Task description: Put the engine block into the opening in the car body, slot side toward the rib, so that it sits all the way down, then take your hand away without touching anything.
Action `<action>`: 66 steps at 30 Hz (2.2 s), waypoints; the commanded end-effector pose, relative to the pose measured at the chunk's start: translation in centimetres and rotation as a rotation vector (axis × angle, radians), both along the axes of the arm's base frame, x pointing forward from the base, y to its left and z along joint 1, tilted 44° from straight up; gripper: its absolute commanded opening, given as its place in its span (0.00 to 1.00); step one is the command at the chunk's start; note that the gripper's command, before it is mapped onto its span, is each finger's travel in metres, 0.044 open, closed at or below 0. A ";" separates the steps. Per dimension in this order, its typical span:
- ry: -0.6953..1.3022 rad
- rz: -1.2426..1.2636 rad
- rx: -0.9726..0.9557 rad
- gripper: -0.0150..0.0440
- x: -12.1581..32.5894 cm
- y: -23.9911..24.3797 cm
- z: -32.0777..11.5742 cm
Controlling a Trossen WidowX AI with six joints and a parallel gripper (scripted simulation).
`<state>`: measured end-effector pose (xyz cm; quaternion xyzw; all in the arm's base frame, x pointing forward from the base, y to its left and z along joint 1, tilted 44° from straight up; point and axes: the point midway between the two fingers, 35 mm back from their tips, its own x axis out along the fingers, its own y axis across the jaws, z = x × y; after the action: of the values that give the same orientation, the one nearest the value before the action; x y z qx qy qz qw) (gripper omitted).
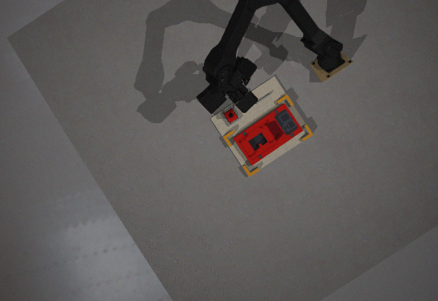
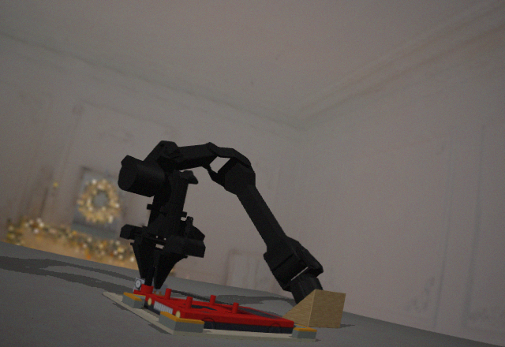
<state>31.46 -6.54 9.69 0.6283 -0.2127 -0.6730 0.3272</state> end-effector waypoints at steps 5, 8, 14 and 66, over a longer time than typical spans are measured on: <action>0.004 0.003 -0.002 0.39 0.0 0.0 0.0; -0.019 0.001 0.000 0.25 0.2 0.1 0.2; -0.073 -0.002 0.010 0.25 0.8 0.9 1.1; -0.320 -0.216 0.056 0.25 0.3 9.8 6.7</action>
<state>31.54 2.75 17.03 0.7019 -0.2862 -0.6118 0.2262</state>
